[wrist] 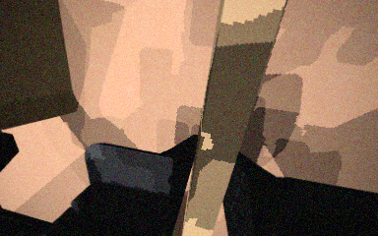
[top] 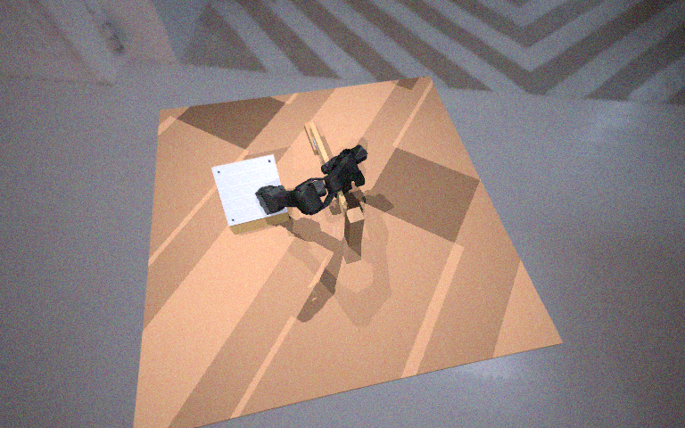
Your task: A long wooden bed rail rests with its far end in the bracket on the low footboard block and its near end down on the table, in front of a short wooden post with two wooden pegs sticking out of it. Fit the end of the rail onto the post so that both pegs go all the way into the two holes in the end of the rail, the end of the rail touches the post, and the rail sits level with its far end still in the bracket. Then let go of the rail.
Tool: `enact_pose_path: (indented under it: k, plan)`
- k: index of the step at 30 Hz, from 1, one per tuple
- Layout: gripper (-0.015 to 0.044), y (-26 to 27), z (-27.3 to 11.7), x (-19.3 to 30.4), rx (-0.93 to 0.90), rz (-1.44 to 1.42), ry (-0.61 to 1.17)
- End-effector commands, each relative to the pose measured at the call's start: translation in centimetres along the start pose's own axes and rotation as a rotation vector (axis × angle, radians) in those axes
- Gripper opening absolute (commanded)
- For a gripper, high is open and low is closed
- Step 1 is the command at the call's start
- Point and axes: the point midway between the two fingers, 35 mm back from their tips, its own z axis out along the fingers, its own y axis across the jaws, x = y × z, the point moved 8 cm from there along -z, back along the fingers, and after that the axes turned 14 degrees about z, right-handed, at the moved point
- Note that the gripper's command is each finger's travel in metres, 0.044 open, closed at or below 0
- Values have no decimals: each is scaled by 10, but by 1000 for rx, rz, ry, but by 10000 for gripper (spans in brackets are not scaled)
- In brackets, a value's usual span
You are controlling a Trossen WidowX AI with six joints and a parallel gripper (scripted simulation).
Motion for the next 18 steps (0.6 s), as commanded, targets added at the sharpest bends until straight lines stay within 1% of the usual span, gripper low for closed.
enact_pose_path:
  k: [1, 18]
  plan:
    - [0, -1, -5, -2, 1, 2, -17]
    - [0, 0, -2, -2, 1, 2, -17]
